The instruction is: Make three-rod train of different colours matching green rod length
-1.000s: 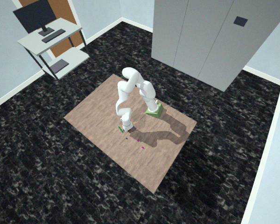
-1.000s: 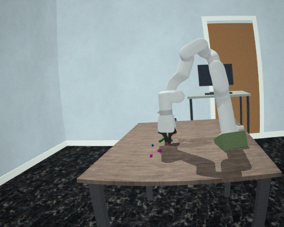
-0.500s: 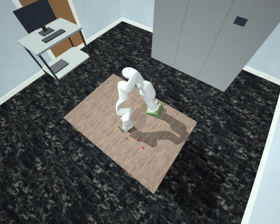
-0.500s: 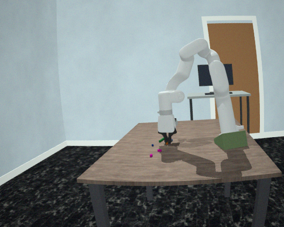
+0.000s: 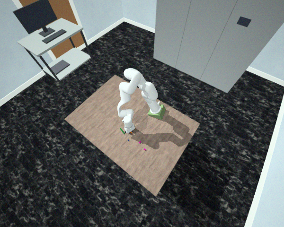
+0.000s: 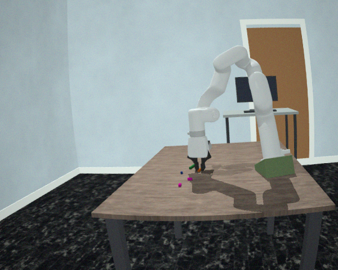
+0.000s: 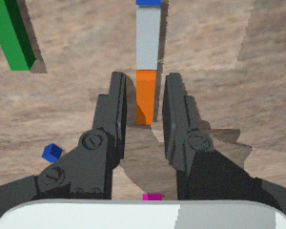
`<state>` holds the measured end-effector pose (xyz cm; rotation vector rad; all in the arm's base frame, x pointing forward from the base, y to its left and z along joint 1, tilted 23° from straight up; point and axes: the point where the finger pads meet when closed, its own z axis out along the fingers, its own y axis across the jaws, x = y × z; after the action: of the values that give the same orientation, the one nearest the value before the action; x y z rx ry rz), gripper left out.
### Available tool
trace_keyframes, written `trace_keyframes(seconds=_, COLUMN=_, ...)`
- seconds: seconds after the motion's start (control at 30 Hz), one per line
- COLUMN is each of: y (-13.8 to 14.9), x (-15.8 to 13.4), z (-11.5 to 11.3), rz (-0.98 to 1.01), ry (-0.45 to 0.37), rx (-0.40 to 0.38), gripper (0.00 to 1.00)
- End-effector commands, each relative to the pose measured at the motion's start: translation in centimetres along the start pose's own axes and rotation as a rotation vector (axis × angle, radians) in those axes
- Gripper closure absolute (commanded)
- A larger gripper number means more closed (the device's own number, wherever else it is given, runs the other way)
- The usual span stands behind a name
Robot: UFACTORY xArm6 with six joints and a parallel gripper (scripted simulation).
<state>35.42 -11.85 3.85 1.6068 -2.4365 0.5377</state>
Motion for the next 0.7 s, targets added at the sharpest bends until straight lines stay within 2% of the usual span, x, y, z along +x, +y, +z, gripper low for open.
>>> trace_keyframes(seconds=0.0, y=-0.1, x=0.0, z=-0.1, rz=0.001, ry=-0.001, rx=0.003, gripper=0.76)
trace_keyframes(seconds=0.37, y=-0.1, x=0.0, z=-1.3, rz=0.001, ry=-0.001, rx=0.003, gripper=0.76)
trace_keyframes(seconds=0.67, y=-0.1, x=0.0, z=-6.0, rz=0.001, ry=-0.001, rx=0.003, gripper=0.76)
